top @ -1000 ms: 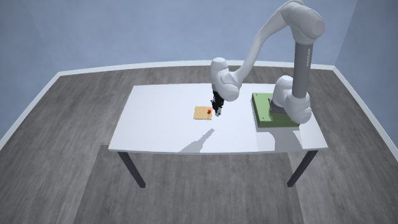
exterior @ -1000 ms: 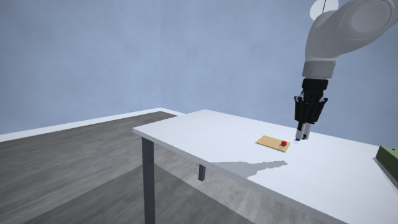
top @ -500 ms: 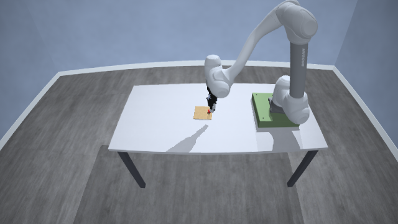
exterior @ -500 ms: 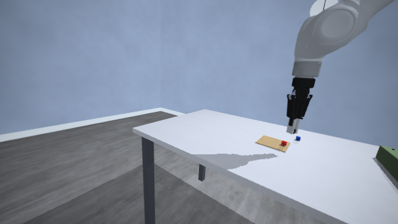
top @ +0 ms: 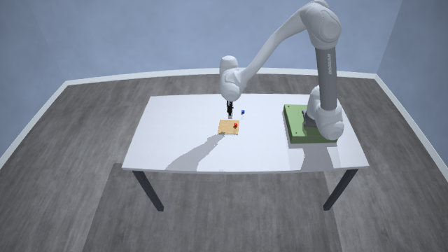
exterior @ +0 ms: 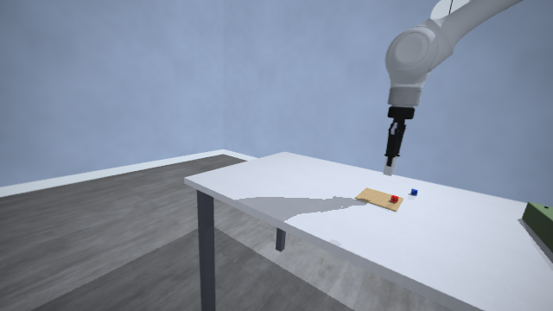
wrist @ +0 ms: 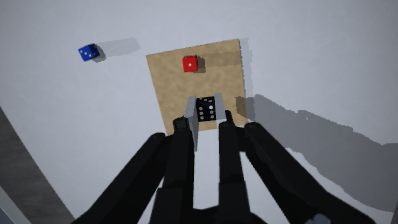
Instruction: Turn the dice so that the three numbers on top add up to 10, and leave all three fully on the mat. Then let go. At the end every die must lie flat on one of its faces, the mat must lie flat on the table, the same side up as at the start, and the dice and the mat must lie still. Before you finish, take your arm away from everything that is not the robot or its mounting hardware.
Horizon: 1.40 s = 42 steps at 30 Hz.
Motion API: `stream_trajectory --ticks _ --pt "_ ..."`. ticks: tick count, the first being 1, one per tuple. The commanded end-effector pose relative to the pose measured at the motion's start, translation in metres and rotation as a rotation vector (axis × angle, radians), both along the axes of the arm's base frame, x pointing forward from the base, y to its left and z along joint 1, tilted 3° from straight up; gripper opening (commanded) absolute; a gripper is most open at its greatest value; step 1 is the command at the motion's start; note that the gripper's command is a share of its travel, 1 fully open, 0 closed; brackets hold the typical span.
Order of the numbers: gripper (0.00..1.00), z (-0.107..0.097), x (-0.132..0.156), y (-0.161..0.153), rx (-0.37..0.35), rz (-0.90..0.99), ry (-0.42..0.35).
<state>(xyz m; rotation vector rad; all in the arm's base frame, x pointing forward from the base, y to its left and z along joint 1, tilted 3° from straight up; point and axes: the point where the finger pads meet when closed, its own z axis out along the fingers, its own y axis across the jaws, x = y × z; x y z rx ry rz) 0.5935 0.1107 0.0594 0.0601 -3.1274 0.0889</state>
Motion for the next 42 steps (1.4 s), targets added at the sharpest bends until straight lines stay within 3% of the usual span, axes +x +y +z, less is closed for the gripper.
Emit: stream_trajectory --ticks 1,19,29,42 --pt "0.09 0.0 0.015 -0.015 0.018 0.105 0.014" --pt "0.09 -0.005 0.015 -0.016 0.019 0.111 0.014" --pt "0.09 -0.035 0.015 -0.017 0.019 0.111 0.014" --pt "0.09 -0.089 0.015 -0.019 0.019 0.111 0.014"
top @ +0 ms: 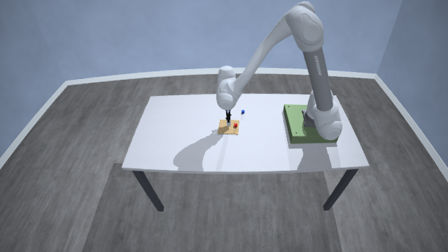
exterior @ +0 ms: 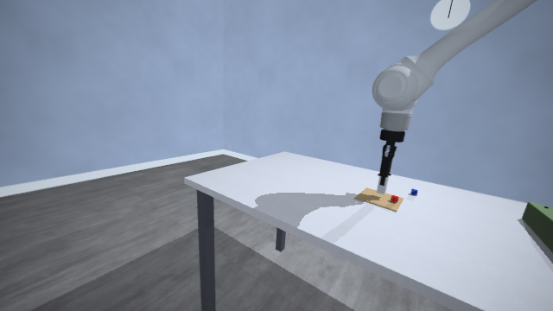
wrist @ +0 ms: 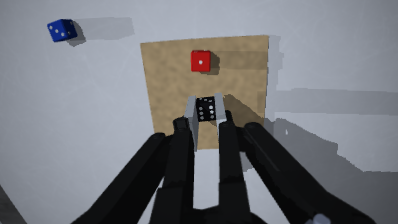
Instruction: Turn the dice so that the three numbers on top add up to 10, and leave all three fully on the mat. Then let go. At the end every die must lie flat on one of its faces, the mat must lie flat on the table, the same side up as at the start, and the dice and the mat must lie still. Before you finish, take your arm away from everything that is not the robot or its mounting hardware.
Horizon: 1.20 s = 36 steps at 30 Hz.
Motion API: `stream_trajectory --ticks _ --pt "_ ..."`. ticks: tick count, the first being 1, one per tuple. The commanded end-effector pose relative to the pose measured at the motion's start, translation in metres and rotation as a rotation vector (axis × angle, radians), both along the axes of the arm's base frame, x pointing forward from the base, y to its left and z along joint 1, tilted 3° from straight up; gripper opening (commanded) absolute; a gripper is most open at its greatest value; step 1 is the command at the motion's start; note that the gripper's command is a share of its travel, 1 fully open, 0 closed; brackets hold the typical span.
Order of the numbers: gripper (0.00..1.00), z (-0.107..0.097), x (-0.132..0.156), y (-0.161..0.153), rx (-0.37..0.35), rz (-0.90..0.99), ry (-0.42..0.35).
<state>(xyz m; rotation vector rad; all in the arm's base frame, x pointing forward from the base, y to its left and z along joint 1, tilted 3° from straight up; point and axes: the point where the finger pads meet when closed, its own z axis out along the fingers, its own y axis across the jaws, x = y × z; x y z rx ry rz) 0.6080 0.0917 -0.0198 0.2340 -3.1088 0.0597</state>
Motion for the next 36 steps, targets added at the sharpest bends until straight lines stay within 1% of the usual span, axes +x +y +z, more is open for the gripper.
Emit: stream_trajectory --ticks 1,8,36 --pt "0.09 -0.0114 0.0003 -0.0004 0.0 0.0 0.0" --pt "0.09 -0.016 0.0003 -0.0006 0.0 0.0 0.0" --pt "0.09 -0.0161 0.0003 -0.0006 0.0 0.0 0.0"
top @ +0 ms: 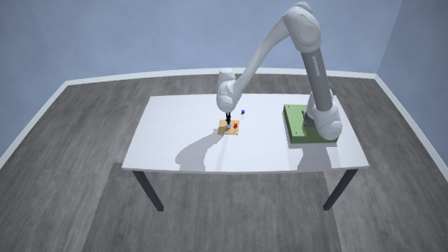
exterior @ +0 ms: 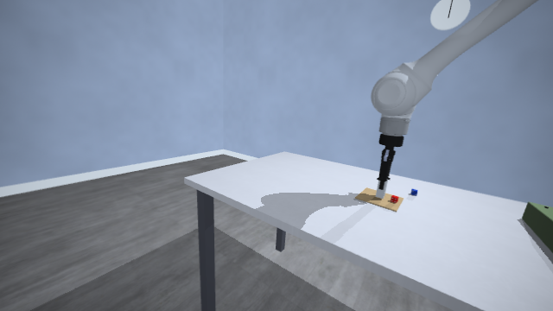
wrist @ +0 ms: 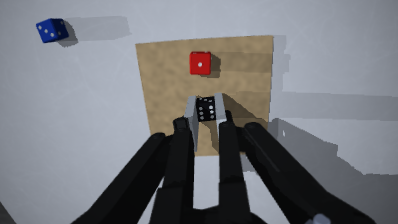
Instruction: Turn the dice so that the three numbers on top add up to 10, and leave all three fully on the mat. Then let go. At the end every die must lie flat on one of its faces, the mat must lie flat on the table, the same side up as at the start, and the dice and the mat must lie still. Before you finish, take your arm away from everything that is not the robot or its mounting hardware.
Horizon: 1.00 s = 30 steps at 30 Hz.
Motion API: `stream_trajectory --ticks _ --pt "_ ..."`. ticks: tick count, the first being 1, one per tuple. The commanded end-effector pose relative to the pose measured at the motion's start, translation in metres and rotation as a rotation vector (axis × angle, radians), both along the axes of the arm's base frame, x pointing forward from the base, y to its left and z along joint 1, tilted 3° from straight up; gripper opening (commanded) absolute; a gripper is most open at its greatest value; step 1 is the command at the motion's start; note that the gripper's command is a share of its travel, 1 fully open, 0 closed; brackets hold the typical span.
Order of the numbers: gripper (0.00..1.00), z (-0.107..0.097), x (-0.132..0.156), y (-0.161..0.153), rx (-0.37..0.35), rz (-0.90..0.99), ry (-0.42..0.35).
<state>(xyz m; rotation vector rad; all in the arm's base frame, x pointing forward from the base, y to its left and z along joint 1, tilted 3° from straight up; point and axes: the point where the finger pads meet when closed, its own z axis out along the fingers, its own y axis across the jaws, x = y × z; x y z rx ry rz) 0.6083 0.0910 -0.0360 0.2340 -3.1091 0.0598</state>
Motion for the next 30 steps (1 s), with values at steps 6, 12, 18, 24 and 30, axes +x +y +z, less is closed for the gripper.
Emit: stream_trajectory --ticks 6,12,18,24,30 --pt "0.09 0.0001 0.0 0.0001 0.0 0.0 0.0" --pt "0.09 0.0 0.0 0.0001 0.0 0.0 0.0" --pt "0.09 -0.0009 0.0 0.0 0.0 0.0 0.0" --pt "0.09 -0.0024 0.0 0.0 0.0 0.0 0.0" --pt "0.09 -0.0036 -0.0001 -0.0001 0.0 0.0 0.0"
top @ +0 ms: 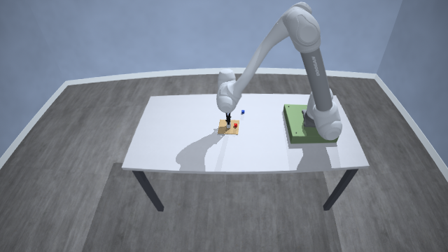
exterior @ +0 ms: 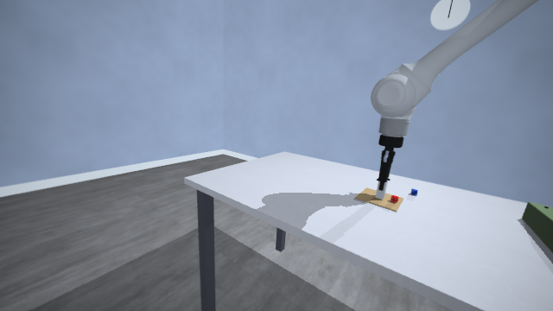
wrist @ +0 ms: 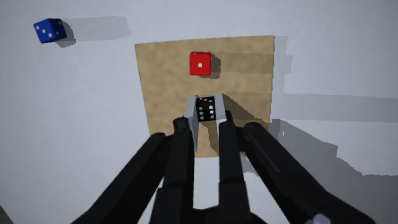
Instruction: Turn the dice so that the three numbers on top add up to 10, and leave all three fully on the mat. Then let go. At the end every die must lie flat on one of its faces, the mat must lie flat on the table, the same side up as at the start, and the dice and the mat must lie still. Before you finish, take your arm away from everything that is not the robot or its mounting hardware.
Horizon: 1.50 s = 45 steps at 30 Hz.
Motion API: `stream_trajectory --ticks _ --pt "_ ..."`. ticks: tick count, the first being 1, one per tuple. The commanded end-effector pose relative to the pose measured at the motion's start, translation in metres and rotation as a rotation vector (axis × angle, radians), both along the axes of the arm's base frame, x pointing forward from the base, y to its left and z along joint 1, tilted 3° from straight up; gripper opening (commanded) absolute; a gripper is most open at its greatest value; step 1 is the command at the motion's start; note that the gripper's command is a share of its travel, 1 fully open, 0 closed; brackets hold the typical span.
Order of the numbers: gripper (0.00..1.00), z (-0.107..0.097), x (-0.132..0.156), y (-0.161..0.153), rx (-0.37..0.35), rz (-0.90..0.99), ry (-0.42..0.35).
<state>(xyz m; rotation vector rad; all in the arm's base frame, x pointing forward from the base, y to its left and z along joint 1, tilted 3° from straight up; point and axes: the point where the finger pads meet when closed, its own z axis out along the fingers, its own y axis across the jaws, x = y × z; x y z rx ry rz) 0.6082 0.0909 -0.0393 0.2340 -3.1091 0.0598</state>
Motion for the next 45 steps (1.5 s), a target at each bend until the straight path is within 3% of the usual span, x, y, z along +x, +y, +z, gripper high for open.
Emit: stream_trajectory --ticks 1,40,45 --pt "0.09 -0.0004 0.0 0.0 0.0 0.0 0.0" --pt "0.09 -0.0005 0.0 0.0 0.0 0.0 0.0" --pt "0.14 -0.0005 0.0 0.0 0.0 0.0 0.0"
